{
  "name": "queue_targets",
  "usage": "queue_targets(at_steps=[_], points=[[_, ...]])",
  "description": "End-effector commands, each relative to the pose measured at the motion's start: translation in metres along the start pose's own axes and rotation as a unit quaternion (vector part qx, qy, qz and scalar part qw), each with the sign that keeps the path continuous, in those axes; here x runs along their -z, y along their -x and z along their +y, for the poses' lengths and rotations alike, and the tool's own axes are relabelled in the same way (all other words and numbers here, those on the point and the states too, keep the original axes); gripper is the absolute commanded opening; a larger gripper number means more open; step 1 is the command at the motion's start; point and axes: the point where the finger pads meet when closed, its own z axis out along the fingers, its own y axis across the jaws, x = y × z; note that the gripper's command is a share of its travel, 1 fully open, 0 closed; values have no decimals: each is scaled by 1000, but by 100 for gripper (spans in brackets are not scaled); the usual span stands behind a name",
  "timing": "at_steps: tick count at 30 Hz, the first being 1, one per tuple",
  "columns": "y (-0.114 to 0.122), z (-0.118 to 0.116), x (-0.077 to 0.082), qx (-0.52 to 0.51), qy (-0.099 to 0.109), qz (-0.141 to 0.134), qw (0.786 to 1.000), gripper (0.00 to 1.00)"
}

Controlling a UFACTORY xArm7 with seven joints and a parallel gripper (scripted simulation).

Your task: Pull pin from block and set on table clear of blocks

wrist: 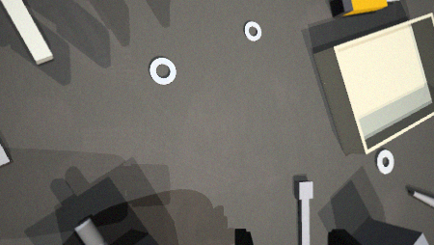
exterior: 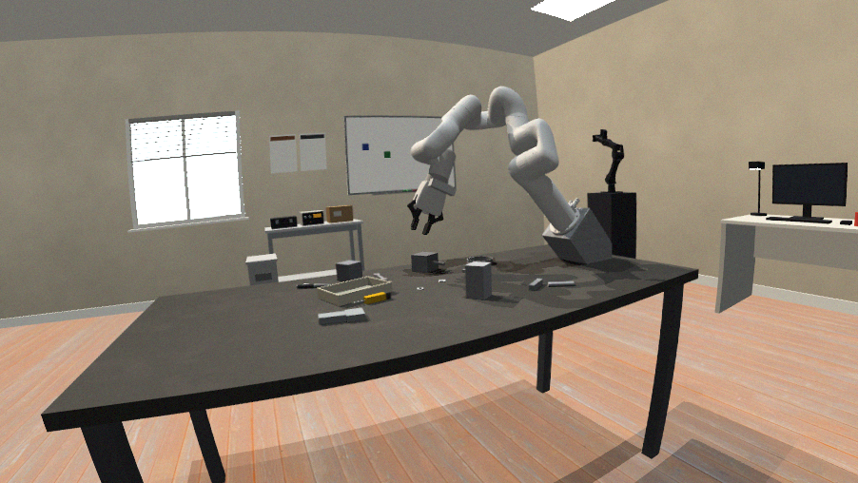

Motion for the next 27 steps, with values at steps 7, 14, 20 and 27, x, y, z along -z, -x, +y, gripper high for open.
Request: queue_targets(at_steps=[7,14,20,27], points=[[1,-3,9,26,-17,-8,999,43],[-4,0,12,42,-16,-2,999,43],[-11,4,13,58,-13,7,998,43],[-17,6,15,70,-11,14,997,43]])
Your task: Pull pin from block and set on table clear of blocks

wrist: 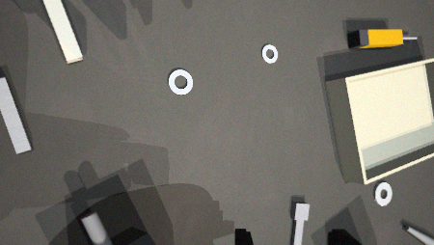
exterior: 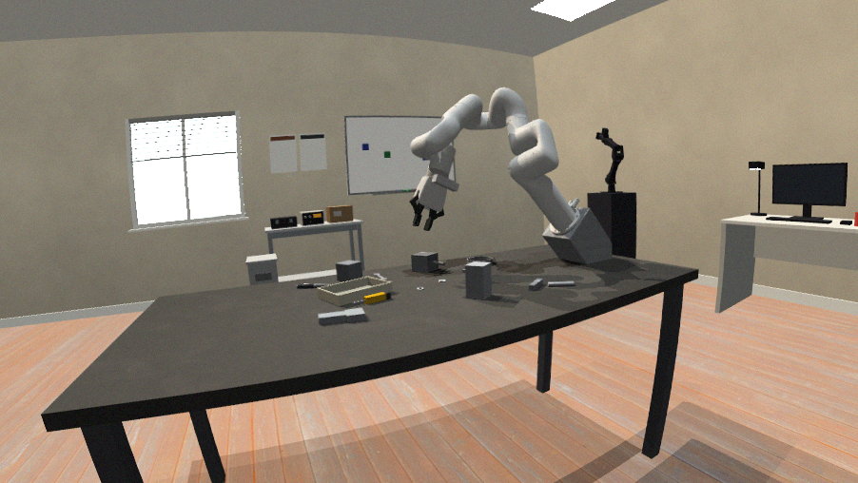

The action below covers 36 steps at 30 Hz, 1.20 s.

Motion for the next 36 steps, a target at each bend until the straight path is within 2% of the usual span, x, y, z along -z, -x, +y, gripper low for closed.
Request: queue_targets(at_steps=[1,36], points=[[-3,4,2,9,3,4,1000,43],[-43,14,5,73,5,52,996,43]])
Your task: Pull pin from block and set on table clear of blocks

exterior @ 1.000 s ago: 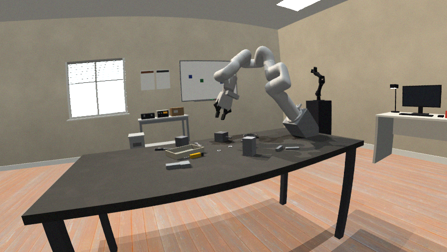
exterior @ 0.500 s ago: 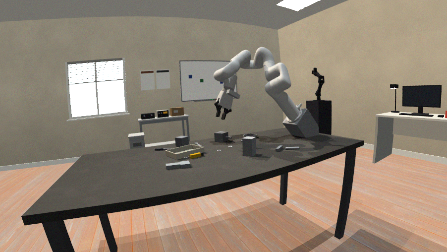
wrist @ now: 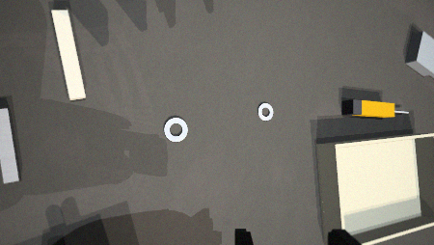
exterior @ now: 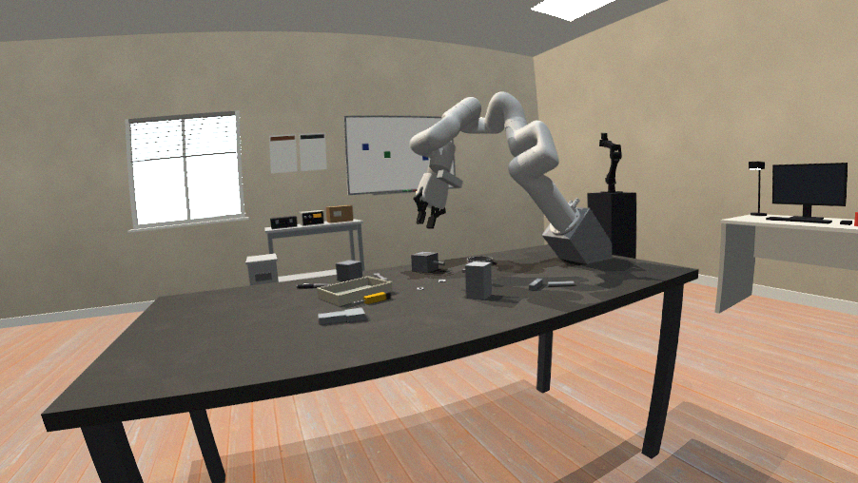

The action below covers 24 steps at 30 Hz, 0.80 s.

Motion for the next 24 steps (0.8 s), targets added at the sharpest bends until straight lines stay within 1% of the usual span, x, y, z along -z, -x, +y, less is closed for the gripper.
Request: queue_targets(at_steps=[1,24], points=[[-5,2,0,6,1,6,1000,43],[-31,4,-5,26,-4,38,999,43]])
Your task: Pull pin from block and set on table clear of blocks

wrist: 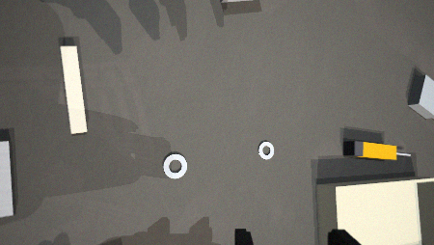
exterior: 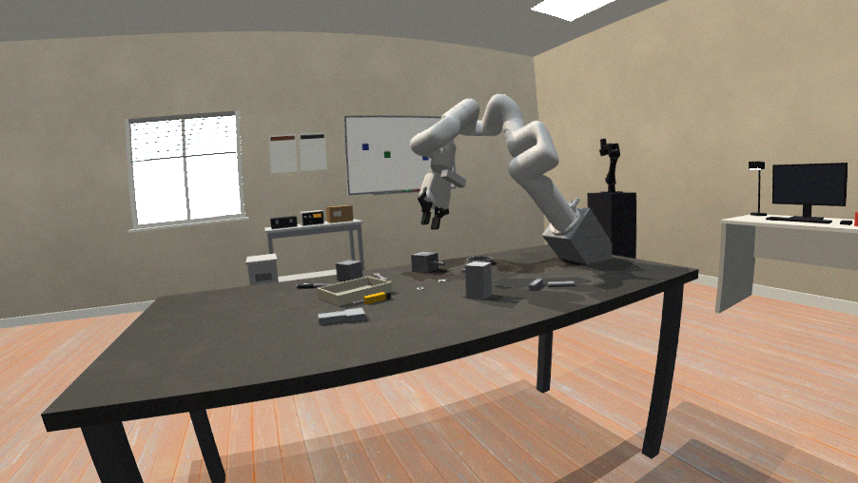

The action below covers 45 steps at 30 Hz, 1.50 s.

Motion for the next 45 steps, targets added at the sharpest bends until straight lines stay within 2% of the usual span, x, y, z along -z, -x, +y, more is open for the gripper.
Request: queue_targets(at_steps=[1,45], points=[[-5,1,-1,3,0,5,1000,43],[-40,-1,-18,-10,-3,47,999,43]])
